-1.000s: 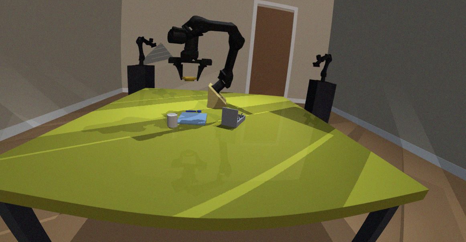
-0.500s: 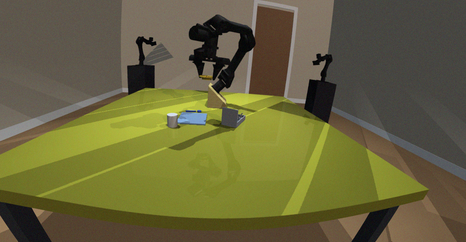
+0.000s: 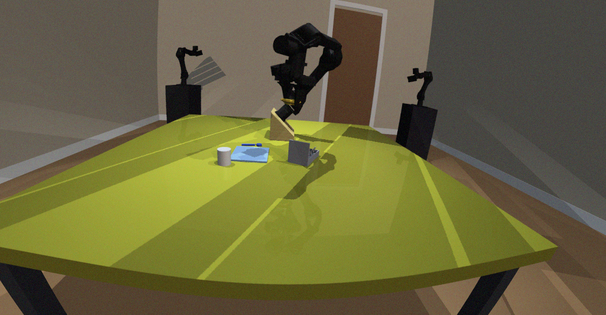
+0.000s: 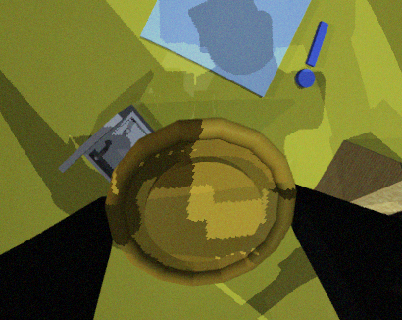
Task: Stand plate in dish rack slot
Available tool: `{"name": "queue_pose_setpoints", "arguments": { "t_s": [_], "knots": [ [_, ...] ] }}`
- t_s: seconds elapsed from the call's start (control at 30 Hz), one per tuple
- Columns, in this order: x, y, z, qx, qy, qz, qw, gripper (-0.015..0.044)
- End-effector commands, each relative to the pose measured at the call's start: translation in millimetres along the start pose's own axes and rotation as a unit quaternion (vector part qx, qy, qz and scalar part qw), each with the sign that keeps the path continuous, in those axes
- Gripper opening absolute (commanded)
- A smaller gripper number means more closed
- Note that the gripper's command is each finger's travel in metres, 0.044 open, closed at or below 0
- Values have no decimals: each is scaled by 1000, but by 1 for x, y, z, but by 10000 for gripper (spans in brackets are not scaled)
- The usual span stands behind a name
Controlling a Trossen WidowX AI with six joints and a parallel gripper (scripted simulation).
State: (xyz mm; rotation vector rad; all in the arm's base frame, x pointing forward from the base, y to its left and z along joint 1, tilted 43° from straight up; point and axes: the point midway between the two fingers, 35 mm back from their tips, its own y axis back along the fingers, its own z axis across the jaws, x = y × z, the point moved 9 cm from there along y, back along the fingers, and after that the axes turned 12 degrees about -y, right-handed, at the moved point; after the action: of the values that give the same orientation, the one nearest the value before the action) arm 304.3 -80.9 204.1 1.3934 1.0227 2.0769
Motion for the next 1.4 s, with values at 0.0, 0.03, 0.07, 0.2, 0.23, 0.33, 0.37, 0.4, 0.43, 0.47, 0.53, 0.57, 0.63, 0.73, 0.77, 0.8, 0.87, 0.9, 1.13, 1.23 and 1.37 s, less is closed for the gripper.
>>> {"name": "queue_pose_setpoints", "arguments": {
  "t_s": [0.0, 0.03, 0.07, 0.2, 0.23, 0.33, 0.37, 0.4, 0.43, 0.47, 0.53, 0.57, 0.63, 0.73, 0.77, 0.8, 0.87, 0.9, 1.13, 1.23, 1.37],
  "knots": [
    [16, -1, -2, -1, -56, 4, 998, 0],
    [20, -1, -2, -1, -73, 4, 997, 0],
    [25, -1, -2, -1, -91, 4, 996, 0],
    [44, -1, -5, -2, -159, 4, 987, 0],
    [49, -1, -6, -2, -176, 4, 984, 0],
    [63, -2, -8, -2, -227, 5, 974, 0],
    [67, -2, -10, -2, -244, 6, 970, 0],
    [72, -3, -11, -2, -261, 6, 965, 0],
    [76, -3, -12, -2, -277, 6, 961, 0],
    [81, -3, -13, -2, -294, 7, 956, 0],
    [89, -4, -16, -2, -327, 8, 945, 0],
    [94, -4, -17, -2, -343, 8, 939, 0],
    [102, -5, -21, -2, -375, 9, 927, 0],
    [114, -7, -26, -1, -423, 11, 906, 0],
    [118, -7, -28, -1, -438, 11, 899, 0],
    [122, -8, -29, 0, -451, 12, 893, 0],
    [124, -8, -31, 0, -461, 12, 887, 0],
    [124, -8, -31, 0, -461, 12, 887, 0],
    [124, -17, -30, 8, -443, -16, 896, 0],
    [124, -28, -30, 15, -420, -51, 906, 0],
    [125, -41, -30, 23, -388, -95, 917, 0]
  ]
}}
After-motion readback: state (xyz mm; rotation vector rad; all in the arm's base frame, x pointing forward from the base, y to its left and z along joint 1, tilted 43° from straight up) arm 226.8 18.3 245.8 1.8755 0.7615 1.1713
